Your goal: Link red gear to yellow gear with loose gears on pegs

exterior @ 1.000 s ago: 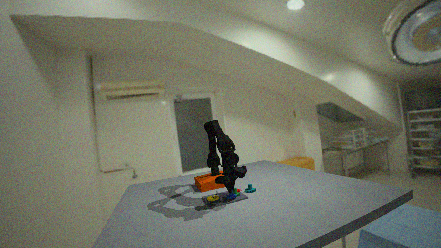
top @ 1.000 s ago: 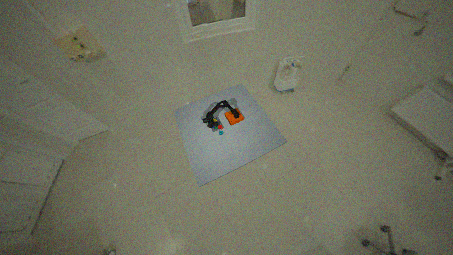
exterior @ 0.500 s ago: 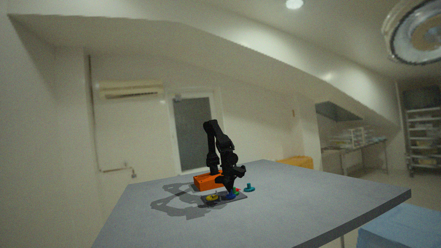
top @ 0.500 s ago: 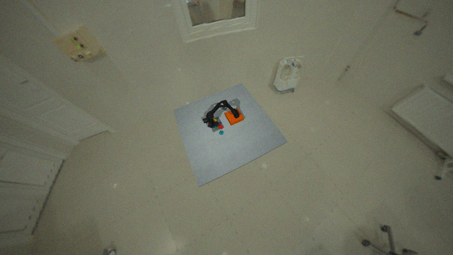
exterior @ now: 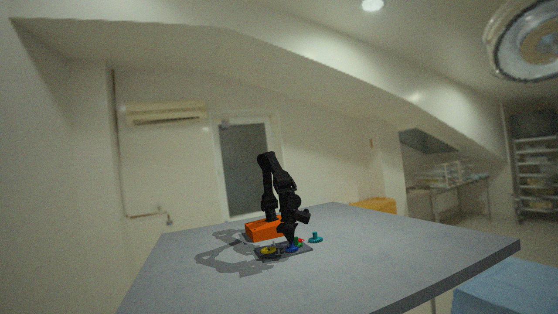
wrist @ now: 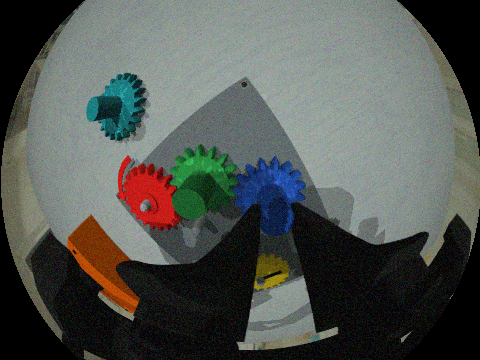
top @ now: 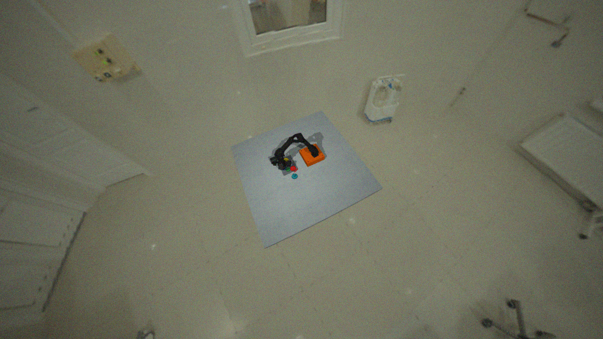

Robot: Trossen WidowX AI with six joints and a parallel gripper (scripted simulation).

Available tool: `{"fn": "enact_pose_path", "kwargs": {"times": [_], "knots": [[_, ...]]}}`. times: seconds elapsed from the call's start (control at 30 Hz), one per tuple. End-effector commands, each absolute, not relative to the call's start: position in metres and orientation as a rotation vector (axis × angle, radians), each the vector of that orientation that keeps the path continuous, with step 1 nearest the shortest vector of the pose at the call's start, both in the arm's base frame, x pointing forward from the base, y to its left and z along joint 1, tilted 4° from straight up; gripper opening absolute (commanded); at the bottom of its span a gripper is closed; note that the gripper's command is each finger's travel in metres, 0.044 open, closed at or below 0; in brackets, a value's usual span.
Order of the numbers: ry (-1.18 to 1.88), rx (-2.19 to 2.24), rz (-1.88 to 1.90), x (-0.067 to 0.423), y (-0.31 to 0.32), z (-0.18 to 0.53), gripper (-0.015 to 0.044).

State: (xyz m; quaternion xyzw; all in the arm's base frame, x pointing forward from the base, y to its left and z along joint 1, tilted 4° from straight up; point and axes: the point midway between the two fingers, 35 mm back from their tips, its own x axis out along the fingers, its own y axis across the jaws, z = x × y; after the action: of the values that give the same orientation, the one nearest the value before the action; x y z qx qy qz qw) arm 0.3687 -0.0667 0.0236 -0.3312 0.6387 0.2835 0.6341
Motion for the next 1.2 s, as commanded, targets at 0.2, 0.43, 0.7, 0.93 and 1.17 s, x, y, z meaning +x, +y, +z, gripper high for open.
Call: {"fn": "enact_pose_path", "kwargs": {"times": [0.2, 0.43, 0.7, 0.93, 1.17], "knots": [[1.479, -0.696, 0.584, 0.369, -0.066, 0.021, 0.0], [1.507, -0.574, 0.463, 0.368, -0.067, 0.021, 0.0], [1.524, -0.479, 0.368, 0.369, -0.068, 0.02, 0.0026], [1.508, -0.571, 0.46, 0.368, -0.068, 0.024, 0.014], [1.499, -0.612, 0.501, 0.367, -0.065, 0.063, 0.014]]}}
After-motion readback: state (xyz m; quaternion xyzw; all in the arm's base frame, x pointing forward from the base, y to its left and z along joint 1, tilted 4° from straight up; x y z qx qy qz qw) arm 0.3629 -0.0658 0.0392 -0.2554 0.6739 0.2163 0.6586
